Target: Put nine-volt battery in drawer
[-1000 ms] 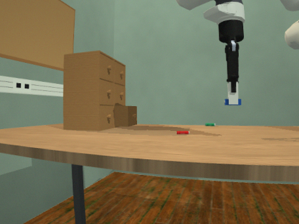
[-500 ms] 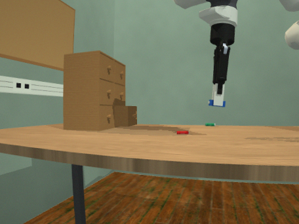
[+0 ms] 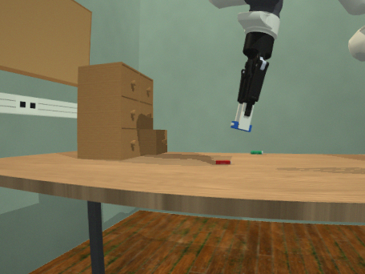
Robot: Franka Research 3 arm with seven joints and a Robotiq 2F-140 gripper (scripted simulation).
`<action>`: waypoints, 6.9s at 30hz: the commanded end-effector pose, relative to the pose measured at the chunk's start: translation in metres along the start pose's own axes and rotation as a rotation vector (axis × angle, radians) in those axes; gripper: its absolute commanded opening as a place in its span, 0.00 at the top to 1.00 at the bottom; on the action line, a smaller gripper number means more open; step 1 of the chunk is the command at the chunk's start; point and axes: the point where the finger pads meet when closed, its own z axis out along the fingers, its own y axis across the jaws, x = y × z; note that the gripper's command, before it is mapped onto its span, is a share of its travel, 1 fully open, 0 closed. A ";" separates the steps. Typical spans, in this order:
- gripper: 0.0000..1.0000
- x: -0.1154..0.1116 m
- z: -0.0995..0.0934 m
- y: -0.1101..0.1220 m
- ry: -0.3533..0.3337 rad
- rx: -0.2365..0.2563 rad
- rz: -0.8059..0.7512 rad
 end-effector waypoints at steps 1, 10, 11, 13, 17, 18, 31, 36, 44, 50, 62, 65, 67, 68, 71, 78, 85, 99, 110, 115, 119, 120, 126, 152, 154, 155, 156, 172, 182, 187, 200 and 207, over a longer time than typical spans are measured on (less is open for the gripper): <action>0.78 0.019 0.004 0.005 0.044 0.012 -0.144; 0.78 0.049 0.007 0.018 0.117 -0.002 -0.306; 0.78 0.052 0.008 0.020 0.123 -0.004 -0.321; 0.78 0.058 0.008 0.022 0.136 -0.007 -0.351; 0.78 0.069 0.009 0.026 0.162 -0.015 -0.413; 0.78 0.069 0.009 0.026 0.162 -0.015 -0.413; 0.78 0.105 0.009 0.040 0.246 -0.047 -0.617; 0.78 0.114 0.009 0.043 0.268 -0.057 -0.673; 0.78 0.141 0.007 0.051 0.329 -0.091 -0.834; 0.78 0.161 0.005 0.057 0.374 -0.122 -0.963; 0.78 0.191 0.000 0.065 0.441 -0.178 -1.168; 0.78 0.199 -0.002 0.067 0.459 -0.195 -1.226; 0.78 0.204 -0.003 0.068 0.471 -0.207 -1.264; 0.78 0.206 -0.004 0.068 0.476 -0.213 -1.283; 0.78 0.209 -0.004 0.069 0.482 -0.219 -1.302; 0.78 0.224 -0.009 0.072 0.516 -0.259 -1.426; 0.78 0.235 -0.012 0.074 0.541 -0.292 -1.520; 0.78 0.257 -0.020 0.077 0.590 -0.369 -1.730; 0.78 0.274 -0.027 0.078 0.628 -0.448 -1.927; 0.78 0.282 -0.031 0.079 0.647 -0.494 -2.039; 0.78 0.287 -0.034 0.079 0.657 -0.523 -2.107; 0.78 0.287 -0.034 0.079 0.657 -0.523 -2.107; 0.78 0.293 -0.037 0.079 0.672 -0.573 -2.220; 0.78 0.308 -0.049 0.080 0.707 -0.790 -2.688; 0.78 0.308 -0.049 0.080 0.708 -0.801 -2.712; 0.78 0.308 -0.049 0.080 0.708 -0.801 -2.712; 0.78 0.309 -0.050 0.080 0.708 -0.813 -2.736; 0.78 0.308 -0.052 0.081 0.707 -0.942 -3.003; 0.78 0.303 -0.052 0.083 0.698 -1.038 -3.201; 0.78 0.300 -0.051 0.085 0.691 -1.085 -3.299; 0.78 0.290 -0.047 0.090 0.671 -1.188 -3.517; 0.78 0.285 -0.045 0.093 0.661 -1.232 -3.614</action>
